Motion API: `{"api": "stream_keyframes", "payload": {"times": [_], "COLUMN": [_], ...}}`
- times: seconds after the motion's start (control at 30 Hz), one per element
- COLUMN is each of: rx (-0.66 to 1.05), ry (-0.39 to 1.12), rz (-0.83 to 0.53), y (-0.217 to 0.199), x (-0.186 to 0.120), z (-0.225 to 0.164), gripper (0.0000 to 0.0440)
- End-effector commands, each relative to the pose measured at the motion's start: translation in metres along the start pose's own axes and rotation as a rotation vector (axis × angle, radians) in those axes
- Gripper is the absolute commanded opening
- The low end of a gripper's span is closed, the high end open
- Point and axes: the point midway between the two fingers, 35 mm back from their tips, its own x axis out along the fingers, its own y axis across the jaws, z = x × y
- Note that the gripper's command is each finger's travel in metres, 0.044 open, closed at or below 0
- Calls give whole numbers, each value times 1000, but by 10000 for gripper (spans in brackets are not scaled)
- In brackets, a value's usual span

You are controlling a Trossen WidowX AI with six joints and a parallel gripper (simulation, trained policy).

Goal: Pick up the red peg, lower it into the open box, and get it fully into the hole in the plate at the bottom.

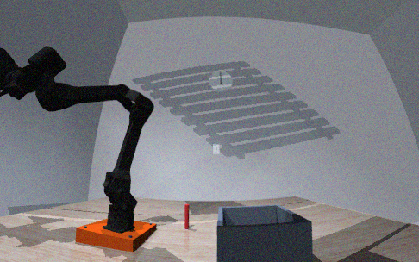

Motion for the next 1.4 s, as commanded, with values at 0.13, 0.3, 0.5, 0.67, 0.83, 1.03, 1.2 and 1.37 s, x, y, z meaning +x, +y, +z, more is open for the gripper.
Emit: {"api": "stream_keyframes", "payload": {"times": [0.13, 0.3, 0.5, 0.67, 0.83, 1.03, 1.2, 1.37], "rx": [98, 142, 182, 207, 226, 239, 240, 230], "ry": [-178, -289, -416, -514, -603, -695, -758, -808], "rz": [167, 294, 455, 596, 744, 931, 1093, 1259], "y": [14, 23, 30, 33, 33, 29, 22, 11], "x": [-57, -103, -162, -213, -265, -327, -376, -421], "z": [53, 80, 103, 114, 117, 111, 98, 78], "gripper": [435, 436, 439, 440, 440, 440, 440, 440]}}
